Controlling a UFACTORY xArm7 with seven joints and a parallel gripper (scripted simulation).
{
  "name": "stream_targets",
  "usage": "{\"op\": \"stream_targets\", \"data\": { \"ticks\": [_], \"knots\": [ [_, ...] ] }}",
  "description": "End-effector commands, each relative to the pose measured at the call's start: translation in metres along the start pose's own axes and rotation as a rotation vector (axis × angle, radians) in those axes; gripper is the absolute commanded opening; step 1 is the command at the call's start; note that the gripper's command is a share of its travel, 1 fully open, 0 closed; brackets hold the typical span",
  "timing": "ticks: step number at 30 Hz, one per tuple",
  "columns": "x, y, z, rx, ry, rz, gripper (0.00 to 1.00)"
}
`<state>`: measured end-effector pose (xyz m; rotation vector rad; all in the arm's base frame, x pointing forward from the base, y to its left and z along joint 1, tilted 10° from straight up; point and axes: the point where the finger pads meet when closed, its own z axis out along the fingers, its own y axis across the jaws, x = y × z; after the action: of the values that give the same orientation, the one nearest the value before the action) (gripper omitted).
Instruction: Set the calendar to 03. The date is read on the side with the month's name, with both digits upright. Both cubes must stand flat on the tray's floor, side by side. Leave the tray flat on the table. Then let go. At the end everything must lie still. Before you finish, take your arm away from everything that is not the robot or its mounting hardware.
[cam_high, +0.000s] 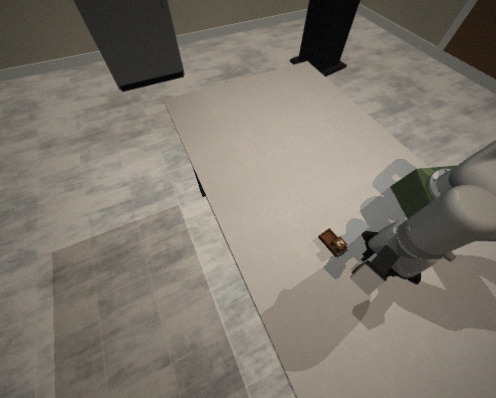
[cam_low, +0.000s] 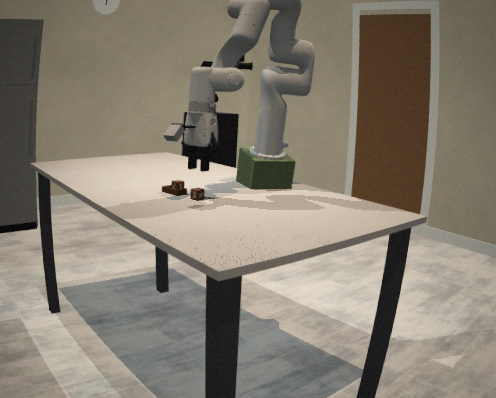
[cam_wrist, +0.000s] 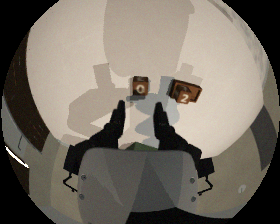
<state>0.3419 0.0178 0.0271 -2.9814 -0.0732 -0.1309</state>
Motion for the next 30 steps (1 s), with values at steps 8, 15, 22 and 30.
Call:
{"op": "stream_targets", "data": {
  "ticks": [8,15,22,30],
  "knots": [
    [0.001,0.000,0.003,0.000,0.003,-0.005,0.47],
    [0.001,0.000,0.008,0.000,0.003,-0.006,0.47],
    [0.001,0.000,0.016,0.000,0.003,-0.006,0.47],
    [0.000,0.000,0.025,0.000,0.003,-0.006,0.47]
  ]
}}
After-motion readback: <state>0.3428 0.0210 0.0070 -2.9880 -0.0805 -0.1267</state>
